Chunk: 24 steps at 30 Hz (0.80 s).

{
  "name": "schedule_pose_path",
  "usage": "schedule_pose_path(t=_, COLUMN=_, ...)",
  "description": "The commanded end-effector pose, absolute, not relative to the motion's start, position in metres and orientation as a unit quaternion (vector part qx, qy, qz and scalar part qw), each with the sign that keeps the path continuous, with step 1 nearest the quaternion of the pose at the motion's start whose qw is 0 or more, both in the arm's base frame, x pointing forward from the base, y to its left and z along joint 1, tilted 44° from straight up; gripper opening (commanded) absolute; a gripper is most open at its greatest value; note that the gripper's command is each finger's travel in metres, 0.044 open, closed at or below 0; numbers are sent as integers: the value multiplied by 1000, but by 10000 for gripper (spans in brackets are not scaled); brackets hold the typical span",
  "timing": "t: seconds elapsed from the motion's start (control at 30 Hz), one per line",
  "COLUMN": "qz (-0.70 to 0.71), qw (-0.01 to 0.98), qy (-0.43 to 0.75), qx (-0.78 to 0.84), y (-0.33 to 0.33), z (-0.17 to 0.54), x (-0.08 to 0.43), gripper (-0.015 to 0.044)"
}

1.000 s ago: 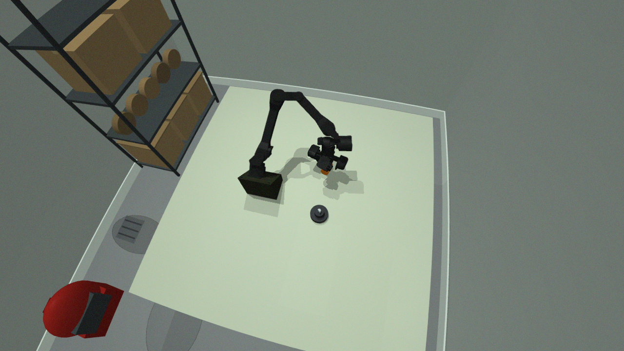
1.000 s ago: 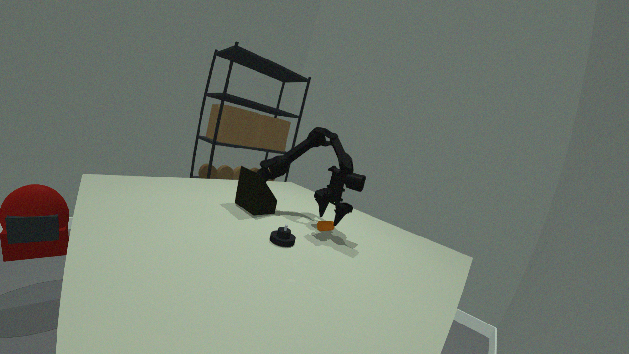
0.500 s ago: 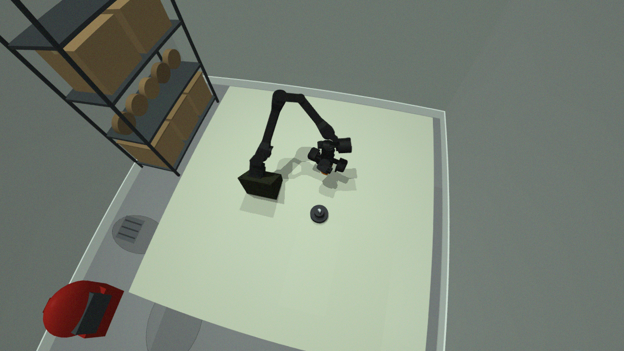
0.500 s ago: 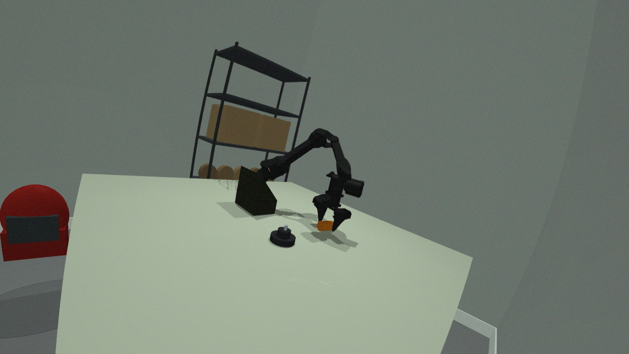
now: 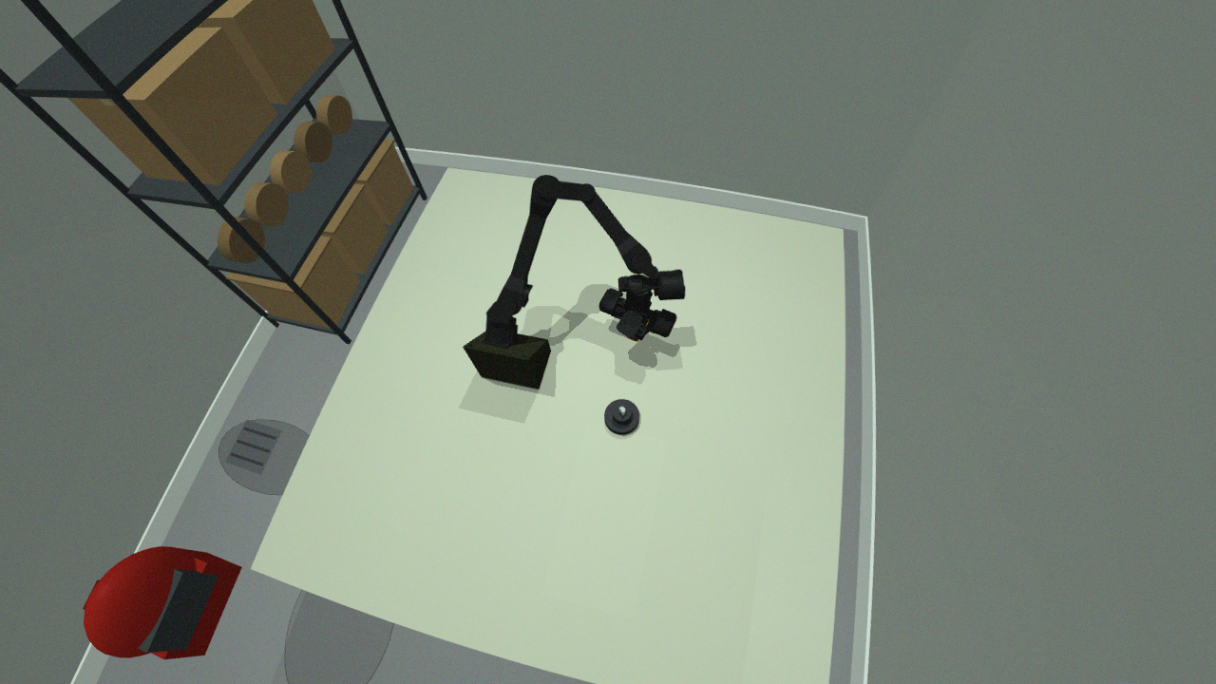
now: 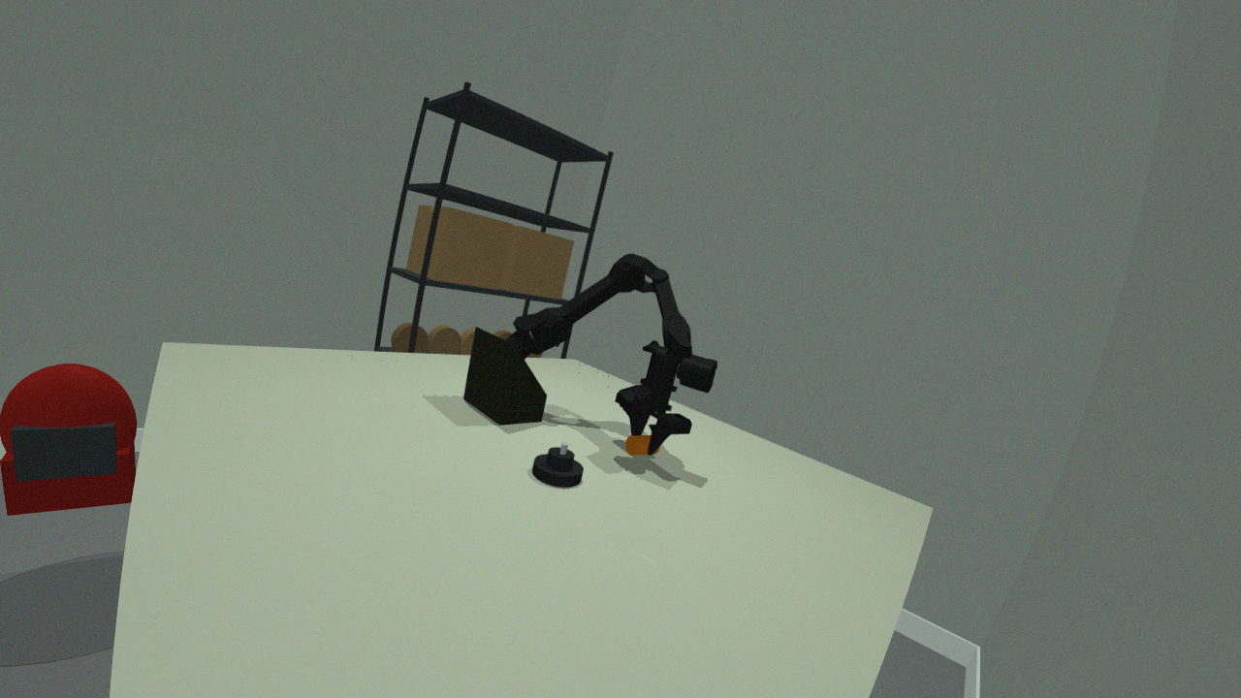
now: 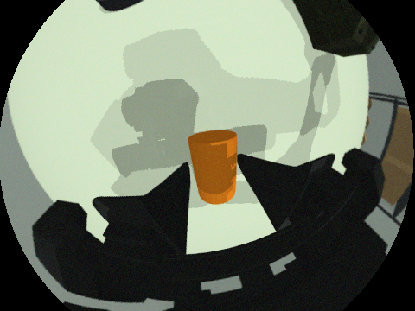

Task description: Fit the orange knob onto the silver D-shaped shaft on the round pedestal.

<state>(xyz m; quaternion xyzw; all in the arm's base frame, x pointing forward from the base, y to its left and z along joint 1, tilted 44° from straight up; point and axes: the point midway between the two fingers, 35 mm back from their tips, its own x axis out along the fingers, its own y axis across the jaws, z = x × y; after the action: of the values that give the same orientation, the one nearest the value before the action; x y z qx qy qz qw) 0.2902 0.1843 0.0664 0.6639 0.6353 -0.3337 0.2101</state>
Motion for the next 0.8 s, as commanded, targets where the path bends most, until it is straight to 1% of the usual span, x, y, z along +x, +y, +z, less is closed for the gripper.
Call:
schedule_pose_path(t=0.0, qz=-335, qw=210, qy=634, qx=665, y=184, z=66, x=291, gripper=240)
schedule_pose_path(t=0.13, qz=-335, qw=210, qy=634, qx=665, y=184, z=66, x=291, gripper=240)
schedule_pose_path(t=0.43, qz=-335, qw=210, qy=634, qx=665, y=184, z=66, x=291, gripper=180)
schedule_pose_path(t=0.77, qz=-336, qw=210, qy=634, qx=665, y=174, z=76, x=291, gripper=180)
